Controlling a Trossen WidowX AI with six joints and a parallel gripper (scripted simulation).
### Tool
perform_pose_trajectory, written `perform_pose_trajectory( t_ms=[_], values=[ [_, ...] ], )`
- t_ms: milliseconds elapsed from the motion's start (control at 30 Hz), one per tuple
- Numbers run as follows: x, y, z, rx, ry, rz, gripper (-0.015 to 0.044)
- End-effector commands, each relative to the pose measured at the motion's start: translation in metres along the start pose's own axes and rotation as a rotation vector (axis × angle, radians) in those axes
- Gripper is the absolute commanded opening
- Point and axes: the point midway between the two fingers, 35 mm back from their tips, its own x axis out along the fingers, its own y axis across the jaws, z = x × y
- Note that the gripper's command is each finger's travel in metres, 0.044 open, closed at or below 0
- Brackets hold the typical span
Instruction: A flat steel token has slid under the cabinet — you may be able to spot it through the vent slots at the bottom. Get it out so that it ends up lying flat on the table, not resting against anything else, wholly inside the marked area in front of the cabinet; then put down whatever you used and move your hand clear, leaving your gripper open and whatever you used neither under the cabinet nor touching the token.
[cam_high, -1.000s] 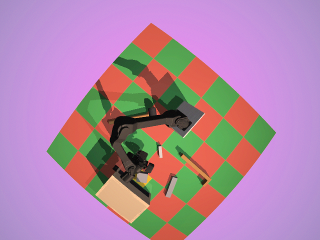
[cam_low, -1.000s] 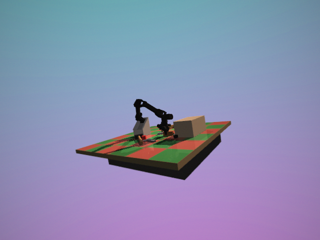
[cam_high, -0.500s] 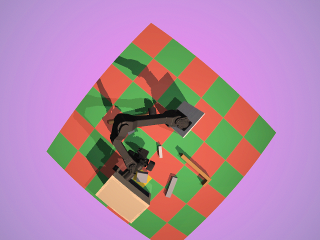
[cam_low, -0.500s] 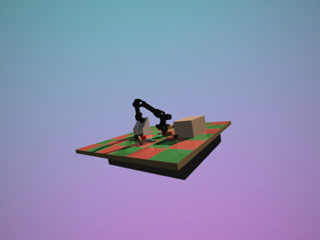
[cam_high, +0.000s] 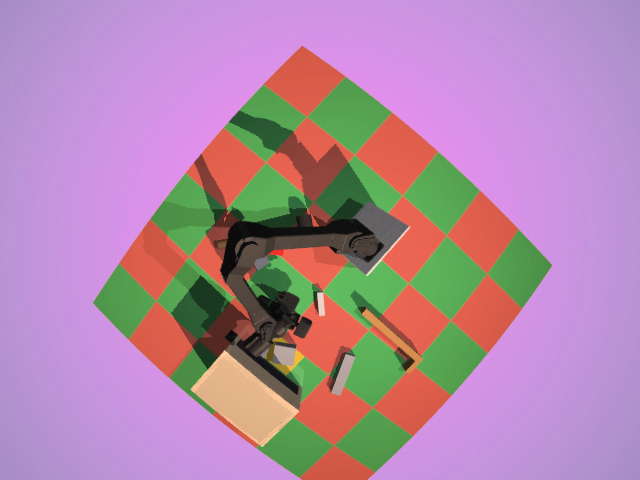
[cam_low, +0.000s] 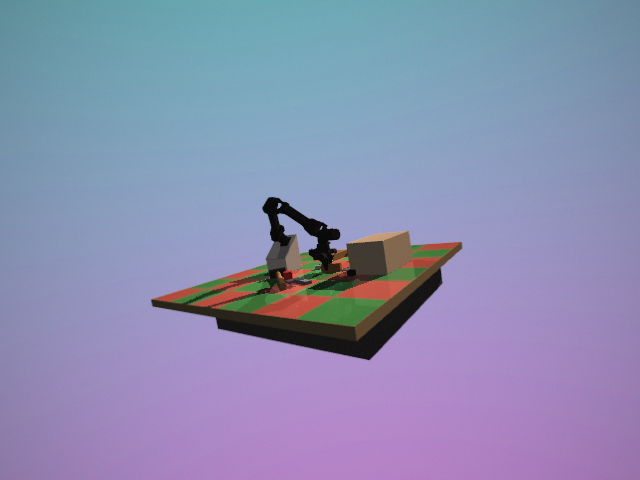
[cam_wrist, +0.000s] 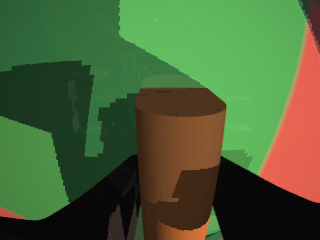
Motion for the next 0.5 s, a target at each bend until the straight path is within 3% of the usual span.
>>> perform_pose_trajectory(
  t_ms=[0, 467],
  values=[
    [0.001, -0.001, 0.008, -0.008, -0.005, -0.003, 0.0],
    [0.001, 0.0, 0.023, -0.009, -0.006, -0.003, 0.0]
  ],
)
